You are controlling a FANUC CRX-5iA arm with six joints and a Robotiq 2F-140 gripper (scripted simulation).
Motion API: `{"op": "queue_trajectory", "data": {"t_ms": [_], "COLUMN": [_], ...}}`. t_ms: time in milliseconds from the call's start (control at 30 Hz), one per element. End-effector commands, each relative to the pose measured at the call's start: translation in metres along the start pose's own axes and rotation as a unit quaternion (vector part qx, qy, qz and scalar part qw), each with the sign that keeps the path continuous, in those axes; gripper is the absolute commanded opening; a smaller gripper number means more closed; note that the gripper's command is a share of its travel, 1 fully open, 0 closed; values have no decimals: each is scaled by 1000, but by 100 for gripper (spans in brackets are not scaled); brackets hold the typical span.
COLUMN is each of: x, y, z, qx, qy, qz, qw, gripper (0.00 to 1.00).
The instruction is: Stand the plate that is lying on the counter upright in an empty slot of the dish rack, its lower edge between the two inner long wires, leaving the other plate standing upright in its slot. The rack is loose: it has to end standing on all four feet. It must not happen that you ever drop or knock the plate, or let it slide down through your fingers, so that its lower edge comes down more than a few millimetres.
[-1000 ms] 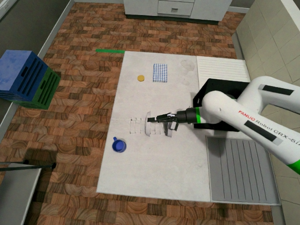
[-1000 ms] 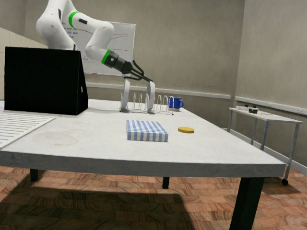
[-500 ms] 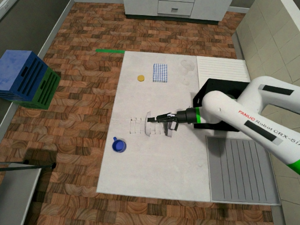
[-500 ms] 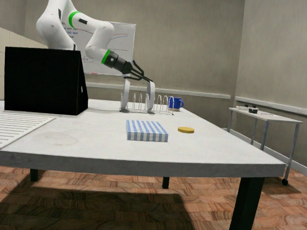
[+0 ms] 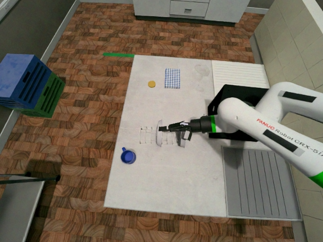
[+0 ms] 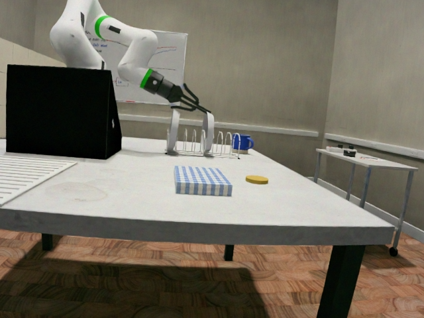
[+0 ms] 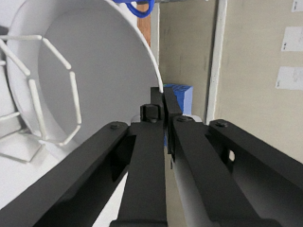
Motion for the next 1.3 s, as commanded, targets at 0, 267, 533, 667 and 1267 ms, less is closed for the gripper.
{"op": "queue_trajectory", "data": {"t_ms": [0,267,533,667,1267], "x": [0,0,0,0,0], "y": [1,1,1,1,1], "z": [0,0,0,0,0], "qx": [0,0,0,0,0], "qy": [0,0,0,0,0], "qz": [0,0,0,0,0], "qw": [1000,1000,1000,1000,1000], "gripper": [10,10,22,22,22]}}
Point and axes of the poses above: the point where the finger pads meet when closed, its own z axis out along the fingers, its own y axis across the jaws, x = y × z, the point moved 10 cm from there along -z, back along the fingers, and after that the axes turned 7 degrees about z, right-handed, at the moved point
